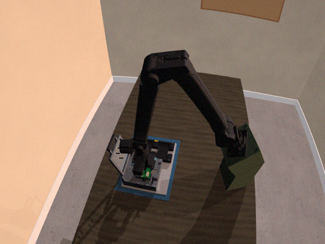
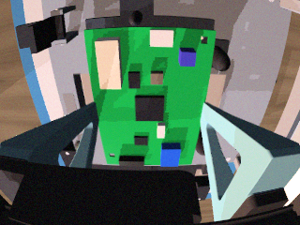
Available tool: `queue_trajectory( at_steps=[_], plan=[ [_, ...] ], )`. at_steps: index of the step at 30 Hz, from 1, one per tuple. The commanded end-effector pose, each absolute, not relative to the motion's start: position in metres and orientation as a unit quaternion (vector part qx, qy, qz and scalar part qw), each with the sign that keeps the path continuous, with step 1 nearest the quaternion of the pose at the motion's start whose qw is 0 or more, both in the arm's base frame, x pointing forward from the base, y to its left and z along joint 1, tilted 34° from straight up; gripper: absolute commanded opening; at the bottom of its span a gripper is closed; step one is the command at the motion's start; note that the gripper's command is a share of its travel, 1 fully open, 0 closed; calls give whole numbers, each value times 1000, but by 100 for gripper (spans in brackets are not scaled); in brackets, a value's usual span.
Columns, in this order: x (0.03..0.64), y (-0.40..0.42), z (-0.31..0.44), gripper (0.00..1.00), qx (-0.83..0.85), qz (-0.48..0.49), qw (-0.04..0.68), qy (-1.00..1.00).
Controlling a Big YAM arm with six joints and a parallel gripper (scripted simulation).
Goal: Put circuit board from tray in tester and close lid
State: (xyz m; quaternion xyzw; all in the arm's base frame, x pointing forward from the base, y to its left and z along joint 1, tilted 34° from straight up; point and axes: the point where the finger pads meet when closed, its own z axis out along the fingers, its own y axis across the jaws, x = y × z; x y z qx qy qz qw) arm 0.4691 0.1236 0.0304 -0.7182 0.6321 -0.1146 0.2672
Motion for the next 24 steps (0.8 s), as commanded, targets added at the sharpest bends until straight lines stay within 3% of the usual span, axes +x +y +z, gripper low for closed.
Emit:
queue_trajectory(
  at_steps=[1, 24],
  plan=[
    [477, 129, 32, 72, -717, -118, 274, 630],
    [474, 128, 29, 72, -718, -115, 270, 631]
  ],
)
